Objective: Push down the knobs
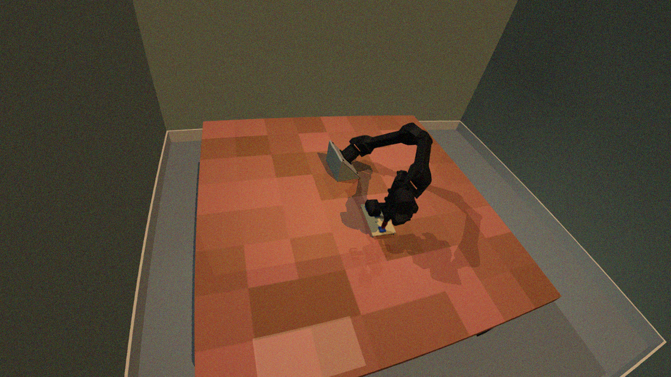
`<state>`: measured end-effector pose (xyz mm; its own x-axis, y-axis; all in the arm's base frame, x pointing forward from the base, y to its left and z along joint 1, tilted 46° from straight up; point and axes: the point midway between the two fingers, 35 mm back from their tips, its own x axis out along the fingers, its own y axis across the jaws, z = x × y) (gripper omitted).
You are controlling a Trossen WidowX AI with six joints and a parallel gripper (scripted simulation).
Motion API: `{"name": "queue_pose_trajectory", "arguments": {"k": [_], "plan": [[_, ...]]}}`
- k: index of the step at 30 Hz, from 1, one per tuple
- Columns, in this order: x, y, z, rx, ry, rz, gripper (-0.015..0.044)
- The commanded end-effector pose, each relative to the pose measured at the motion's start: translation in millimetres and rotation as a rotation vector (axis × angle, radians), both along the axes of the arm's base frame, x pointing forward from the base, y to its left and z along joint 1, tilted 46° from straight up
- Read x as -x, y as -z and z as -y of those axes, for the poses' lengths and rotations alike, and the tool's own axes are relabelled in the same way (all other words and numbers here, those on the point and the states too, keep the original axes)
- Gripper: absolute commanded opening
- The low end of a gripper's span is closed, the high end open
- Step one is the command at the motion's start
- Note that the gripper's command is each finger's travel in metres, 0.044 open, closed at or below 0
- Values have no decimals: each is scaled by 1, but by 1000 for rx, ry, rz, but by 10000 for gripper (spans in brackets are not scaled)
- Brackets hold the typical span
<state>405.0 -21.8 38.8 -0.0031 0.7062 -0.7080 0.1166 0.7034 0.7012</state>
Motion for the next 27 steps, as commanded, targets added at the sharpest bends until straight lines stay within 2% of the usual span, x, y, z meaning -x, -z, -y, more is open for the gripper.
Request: {"name": "queue_pose_trajectory", "arguments": {"k": [1, 27], "plan": [[-1, 4, -7, -5, -12, -1, 0], [-1, 7, -10, -5, -12, 0, 0]]}}
